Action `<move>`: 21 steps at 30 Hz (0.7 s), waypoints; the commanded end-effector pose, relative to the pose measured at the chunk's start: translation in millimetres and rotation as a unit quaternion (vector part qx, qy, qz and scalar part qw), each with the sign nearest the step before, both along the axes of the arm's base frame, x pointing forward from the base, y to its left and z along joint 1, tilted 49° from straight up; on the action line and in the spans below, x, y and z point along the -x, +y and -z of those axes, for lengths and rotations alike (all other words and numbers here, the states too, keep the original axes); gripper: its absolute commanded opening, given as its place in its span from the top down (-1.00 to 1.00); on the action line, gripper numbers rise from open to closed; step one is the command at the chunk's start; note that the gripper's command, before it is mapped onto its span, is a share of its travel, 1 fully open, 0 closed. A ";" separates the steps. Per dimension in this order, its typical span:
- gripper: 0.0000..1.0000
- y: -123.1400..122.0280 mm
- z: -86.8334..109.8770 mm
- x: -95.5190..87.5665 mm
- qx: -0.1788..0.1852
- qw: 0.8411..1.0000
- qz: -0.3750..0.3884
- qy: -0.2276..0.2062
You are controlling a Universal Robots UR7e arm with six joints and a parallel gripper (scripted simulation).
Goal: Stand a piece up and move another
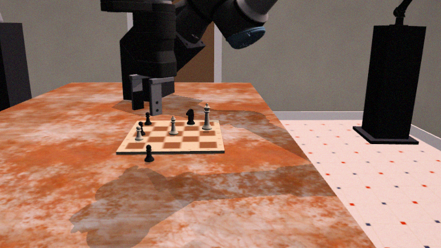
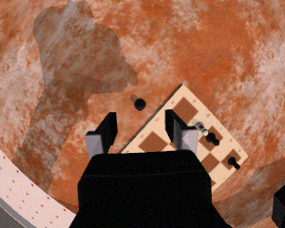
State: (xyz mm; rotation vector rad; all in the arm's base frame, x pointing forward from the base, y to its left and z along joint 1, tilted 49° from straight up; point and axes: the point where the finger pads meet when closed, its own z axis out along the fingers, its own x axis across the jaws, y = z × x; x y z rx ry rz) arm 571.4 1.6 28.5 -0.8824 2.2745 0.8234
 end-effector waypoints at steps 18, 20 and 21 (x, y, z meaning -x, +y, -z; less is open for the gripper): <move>-1.00 0.5 -5.2 7.3 0.008 1.000 -0.016 -0.018; -1.00 1.2 -7.8 11.5 0.012 0.999 -0.025 -0.028; -1.00 1.7 -9.3 14.1 0.014 0.999 -0.031 -0.034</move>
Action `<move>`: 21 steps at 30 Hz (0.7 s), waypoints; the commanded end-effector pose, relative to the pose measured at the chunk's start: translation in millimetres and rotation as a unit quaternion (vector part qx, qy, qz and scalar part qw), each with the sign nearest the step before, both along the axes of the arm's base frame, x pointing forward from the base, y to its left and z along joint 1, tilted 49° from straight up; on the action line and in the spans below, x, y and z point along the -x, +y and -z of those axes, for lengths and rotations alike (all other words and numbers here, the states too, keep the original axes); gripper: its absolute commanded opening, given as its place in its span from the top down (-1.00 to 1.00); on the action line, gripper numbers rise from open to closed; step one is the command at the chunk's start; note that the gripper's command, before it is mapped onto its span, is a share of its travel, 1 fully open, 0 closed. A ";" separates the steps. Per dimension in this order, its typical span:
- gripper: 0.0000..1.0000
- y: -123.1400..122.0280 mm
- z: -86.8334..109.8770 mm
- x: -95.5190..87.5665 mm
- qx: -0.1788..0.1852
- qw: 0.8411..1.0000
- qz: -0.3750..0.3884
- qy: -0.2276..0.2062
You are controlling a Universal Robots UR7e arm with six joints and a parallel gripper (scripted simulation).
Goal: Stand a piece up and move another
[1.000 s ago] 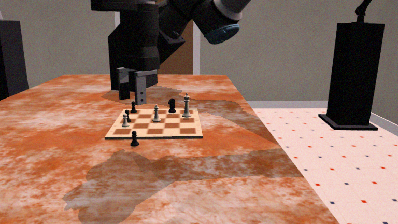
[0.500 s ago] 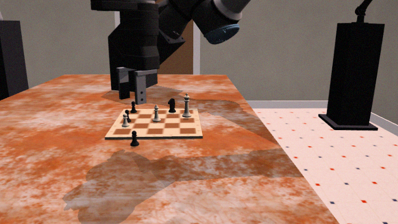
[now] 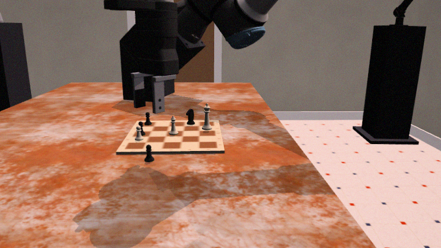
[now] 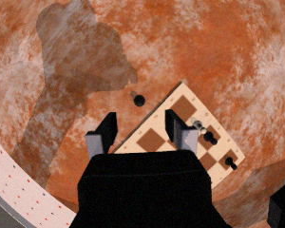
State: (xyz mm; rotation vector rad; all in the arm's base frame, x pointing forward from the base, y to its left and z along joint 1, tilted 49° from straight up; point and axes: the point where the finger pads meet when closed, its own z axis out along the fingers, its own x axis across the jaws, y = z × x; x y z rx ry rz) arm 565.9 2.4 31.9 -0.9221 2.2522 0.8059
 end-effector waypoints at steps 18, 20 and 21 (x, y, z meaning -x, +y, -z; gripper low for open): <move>-1.00 23.9 -39.0 81.5 0.073 0.965 -0.171 -0.183; -1.00 29.0 -42.5 93.1 0.083 0.955 -0.194 -0.207; -1.00 31.7 -44.0 98.9 0.087 0.950 -0.205 -0.219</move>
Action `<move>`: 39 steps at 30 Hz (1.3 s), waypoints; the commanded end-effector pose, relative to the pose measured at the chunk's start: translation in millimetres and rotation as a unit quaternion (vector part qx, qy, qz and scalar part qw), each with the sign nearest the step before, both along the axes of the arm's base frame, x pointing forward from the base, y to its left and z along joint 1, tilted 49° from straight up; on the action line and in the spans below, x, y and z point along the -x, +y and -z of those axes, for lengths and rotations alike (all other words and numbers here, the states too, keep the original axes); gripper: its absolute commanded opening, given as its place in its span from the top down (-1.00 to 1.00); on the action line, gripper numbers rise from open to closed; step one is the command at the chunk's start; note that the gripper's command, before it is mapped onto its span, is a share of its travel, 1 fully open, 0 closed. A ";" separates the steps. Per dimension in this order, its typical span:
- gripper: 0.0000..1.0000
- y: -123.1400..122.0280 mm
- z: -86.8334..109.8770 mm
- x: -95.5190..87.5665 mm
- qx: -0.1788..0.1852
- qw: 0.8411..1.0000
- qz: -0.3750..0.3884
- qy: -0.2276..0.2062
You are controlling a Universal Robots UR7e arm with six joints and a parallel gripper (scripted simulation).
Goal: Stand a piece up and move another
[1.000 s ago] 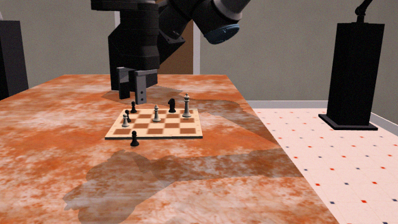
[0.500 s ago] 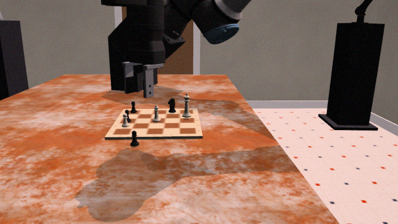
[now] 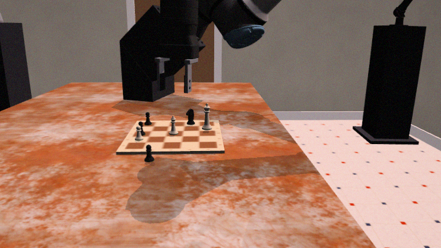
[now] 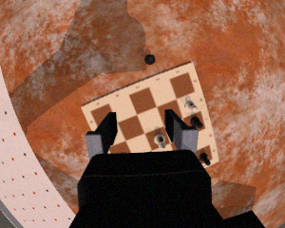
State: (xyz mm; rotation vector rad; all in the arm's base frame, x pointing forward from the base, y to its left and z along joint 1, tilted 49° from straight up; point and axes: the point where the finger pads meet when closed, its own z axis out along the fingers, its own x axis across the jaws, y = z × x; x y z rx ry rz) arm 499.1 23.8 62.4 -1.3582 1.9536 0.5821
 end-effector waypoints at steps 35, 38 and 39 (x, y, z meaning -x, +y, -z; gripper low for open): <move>-0.58 58.5 -22.2 115.3 0.088 0.935 -0.238 -0.248; -0.58 58.5 -22.2 115.3 0.088 0.935 -0.238 -0.248; -0.58 58.5 -22.2 115.3 0.088 0.935 -0.238 -0.248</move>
